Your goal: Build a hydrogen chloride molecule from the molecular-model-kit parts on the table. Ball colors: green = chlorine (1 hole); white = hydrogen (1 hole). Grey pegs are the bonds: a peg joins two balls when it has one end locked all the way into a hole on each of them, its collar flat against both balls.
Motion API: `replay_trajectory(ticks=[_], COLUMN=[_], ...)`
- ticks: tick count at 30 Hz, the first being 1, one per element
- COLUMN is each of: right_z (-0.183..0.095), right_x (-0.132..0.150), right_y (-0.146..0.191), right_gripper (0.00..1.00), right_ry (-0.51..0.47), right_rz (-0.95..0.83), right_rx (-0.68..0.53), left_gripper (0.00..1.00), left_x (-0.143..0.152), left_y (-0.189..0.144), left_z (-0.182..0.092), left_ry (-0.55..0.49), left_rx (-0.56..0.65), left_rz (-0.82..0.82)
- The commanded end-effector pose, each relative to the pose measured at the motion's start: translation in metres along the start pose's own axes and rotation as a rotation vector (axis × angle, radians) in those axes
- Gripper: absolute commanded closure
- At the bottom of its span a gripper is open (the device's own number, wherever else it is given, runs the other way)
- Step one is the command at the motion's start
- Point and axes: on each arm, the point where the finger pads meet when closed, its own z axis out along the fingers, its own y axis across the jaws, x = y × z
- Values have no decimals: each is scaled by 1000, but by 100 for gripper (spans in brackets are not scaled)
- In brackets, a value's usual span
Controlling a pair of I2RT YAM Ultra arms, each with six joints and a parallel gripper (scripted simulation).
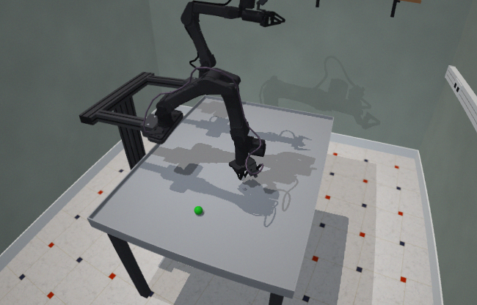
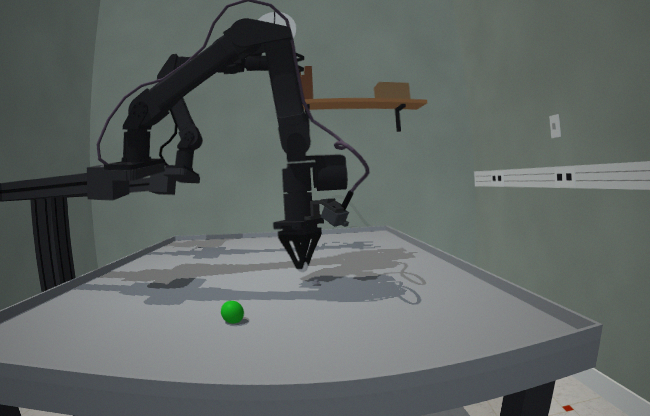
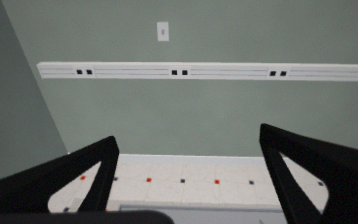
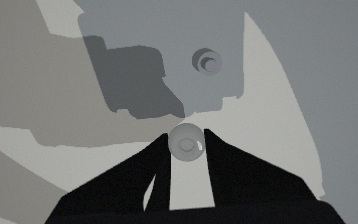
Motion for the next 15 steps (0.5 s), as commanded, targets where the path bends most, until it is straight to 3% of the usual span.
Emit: replay_trajectory(ticks=[1,15], right_z=[-12,-6], right_x=[-22,-6], right_y=[11,-3], right_gripper=[100,100], right_ry=[-61,-31], right_rz=[3,4], right_rx=[-26,-5], left_gripper=[0,0], left_x=[-6,-6], left_y=[-3,-3], left_z=[-9,-9], left_ry=[-9,-9], left_rx=[17,17], left_rz=[9,9])
